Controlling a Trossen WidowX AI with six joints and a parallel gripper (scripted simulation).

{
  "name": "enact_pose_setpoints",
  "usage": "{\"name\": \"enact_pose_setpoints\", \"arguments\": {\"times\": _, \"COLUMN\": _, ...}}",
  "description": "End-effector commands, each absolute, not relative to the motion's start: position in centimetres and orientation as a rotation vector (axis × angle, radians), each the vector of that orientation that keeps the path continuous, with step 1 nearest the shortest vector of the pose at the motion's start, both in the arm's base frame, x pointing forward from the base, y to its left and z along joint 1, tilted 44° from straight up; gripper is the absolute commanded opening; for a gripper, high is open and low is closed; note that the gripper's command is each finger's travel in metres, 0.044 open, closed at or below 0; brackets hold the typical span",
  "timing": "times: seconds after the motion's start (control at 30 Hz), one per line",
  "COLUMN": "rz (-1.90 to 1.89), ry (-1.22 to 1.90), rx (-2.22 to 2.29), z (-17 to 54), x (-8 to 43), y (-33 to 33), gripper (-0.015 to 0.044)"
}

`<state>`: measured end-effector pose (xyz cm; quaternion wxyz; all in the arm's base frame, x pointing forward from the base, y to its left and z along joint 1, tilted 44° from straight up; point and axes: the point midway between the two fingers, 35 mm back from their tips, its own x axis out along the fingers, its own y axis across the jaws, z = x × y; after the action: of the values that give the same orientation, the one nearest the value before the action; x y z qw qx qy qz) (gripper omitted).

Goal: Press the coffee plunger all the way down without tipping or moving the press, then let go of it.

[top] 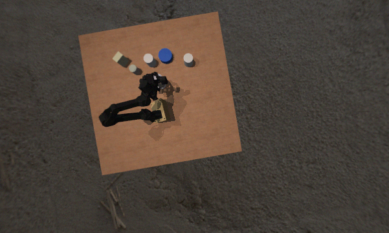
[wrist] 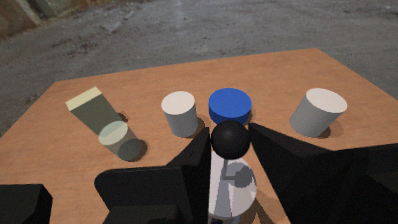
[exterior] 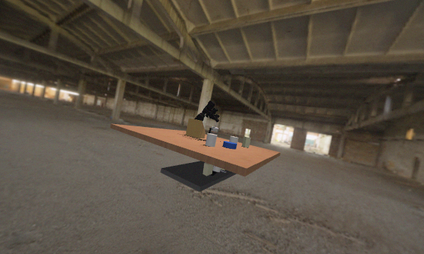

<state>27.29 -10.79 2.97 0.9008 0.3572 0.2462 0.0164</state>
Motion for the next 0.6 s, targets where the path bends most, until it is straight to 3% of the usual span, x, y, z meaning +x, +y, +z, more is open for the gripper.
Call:
{"name": "enact_pose_setpoints", "arguments": {"times": 0.0, "rz": 0.043, "ry": 0.573, "rx": 0.788, "z": 0.9, "x": 26.4, "y": -8.7, "gripper": 0.0128}}
{"name": "enact_pose_setpoints", "arguments": {"times": 0.57, "rz": 0.045, "ry": 0.564, "rx": 0.792, "z": -0.3, "x": 28.1, "y": -7.8, "gripper": 0.0128}}
